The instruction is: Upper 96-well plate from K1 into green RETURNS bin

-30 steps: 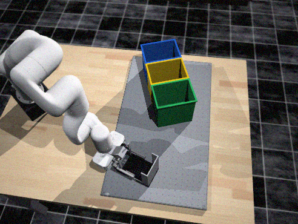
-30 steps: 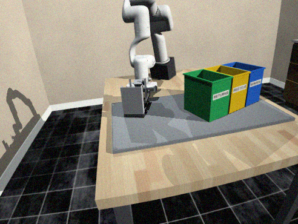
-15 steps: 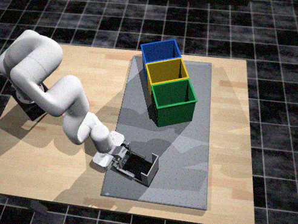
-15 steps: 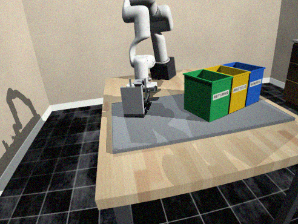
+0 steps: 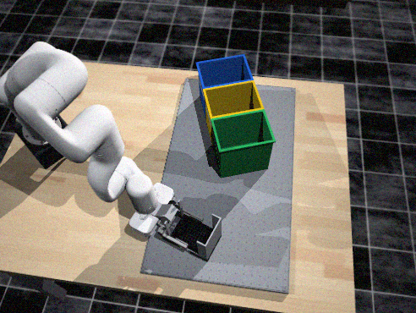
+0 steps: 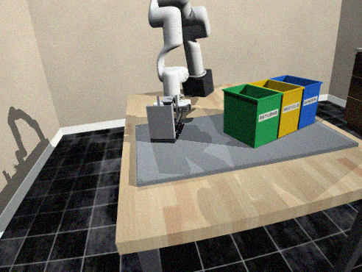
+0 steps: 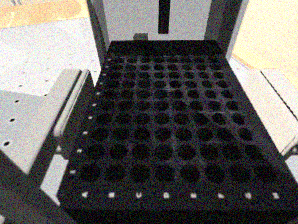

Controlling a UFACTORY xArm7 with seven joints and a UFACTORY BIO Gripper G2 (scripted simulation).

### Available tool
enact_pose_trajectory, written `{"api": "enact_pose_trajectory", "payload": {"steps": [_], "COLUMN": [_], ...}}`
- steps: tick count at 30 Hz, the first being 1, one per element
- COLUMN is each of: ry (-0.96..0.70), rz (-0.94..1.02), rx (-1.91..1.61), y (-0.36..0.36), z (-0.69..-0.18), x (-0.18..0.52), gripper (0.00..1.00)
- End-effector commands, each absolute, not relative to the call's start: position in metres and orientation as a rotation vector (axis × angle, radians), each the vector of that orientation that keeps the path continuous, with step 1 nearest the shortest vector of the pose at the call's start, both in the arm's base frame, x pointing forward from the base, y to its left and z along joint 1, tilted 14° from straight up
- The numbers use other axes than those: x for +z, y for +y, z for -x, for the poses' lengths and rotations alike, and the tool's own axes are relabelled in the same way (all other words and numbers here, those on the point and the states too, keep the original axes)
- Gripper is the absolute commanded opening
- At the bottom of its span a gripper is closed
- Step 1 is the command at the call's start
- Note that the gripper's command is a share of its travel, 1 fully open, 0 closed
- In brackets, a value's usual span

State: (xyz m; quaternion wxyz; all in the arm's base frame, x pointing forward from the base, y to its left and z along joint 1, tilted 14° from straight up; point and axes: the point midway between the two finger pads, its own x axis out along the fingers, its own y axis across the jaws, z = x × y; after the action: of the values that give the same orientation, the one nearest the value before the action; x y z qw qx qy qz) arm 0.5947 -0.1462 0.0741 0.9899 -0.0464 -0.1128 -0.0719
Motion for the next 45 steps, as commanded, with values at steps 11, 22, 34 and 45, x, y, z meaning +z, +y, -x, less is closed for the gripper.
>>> {"api": "enact_pose_trajectory", "payload": {"steps": [11, 22, 34, 45], "ry": [-0.229, -0.229, -0.229, -0.229], "rz": [0.093, 0.093, 0.093, 0.093], "rx": [-0.144, -0.144, -0.144, -0.144], "y": [-0.145, -0.145, -0.144, -0.143], "z": [-0.594, -0.592, -0.591, -0.589], "x": [0.083, 0.089, 0.094, 0.104], "gripper": [0.00, 0.00, 0.00, 0.00]}}
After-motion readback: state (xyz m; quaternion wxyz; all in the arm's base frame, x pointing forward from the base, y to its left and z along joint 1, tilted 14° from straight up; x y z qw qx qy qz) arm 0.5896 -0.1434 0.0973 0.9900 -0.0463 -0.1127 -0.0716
